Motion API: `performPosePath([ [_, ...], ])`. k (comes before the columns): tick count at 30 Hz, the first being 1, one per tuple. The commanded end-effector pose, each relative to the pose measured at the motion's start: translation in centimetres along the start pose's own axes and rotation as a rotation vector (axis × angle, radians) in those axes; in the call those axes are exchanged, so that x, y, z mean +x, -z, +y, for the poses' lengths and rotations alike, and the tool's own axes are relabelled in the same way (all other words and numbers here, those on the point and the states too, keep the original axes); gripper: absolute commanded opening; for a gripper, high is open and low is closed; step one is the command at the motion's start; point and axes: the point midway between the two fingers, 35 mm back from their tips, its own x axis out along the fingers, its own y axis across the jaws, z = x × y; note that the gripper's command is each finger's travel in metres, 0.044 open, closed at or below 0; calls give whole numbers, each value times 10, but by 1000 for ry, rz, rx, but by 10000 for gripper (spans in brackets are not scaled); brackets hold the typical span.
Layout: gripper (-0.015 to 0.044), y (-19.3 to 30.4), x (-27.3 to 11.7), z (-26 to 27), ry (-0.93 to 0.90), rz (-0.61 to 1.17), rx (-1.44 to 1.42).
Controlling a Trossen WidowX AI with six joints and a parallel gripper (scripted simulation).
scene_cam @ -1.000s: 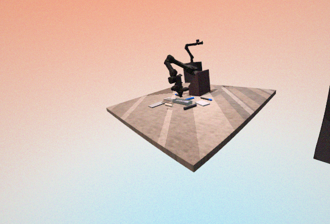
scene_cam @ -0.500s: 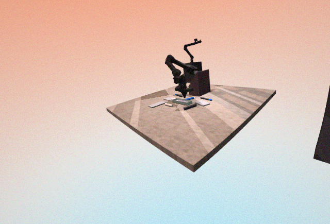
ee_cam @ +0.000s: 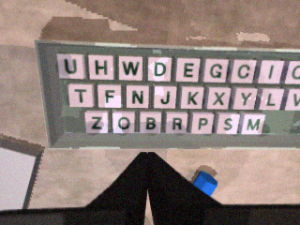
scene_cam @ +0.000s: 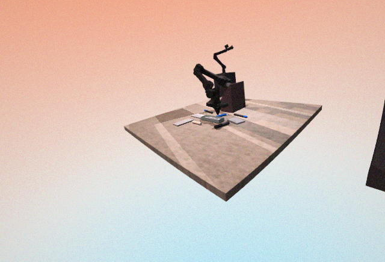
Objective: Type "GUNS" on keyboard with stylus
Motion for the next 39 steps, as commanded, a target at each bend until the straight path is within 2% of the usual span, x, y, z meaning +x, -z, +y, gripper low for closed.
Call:
performPosePath([
  [1,0,-3,-21,2,-9,-4,4],
  [3,0,-3,-50,2,-9,-4,4],
  [5,0,-2,-60,1,-7,-4,5],
  [15,0,-3,-54,2,-5,-8,1],
  [19,105,-3,-53,2,-4,-6,1],
  [23,0,-3,-53,2,-4,-6,1],
  [34,0,-3,-53,2,-4,-6,1],
  [37,79,-1,-52,1,-9,7,13],
  [39,131,16,-39,-8,-47,116,104],
])
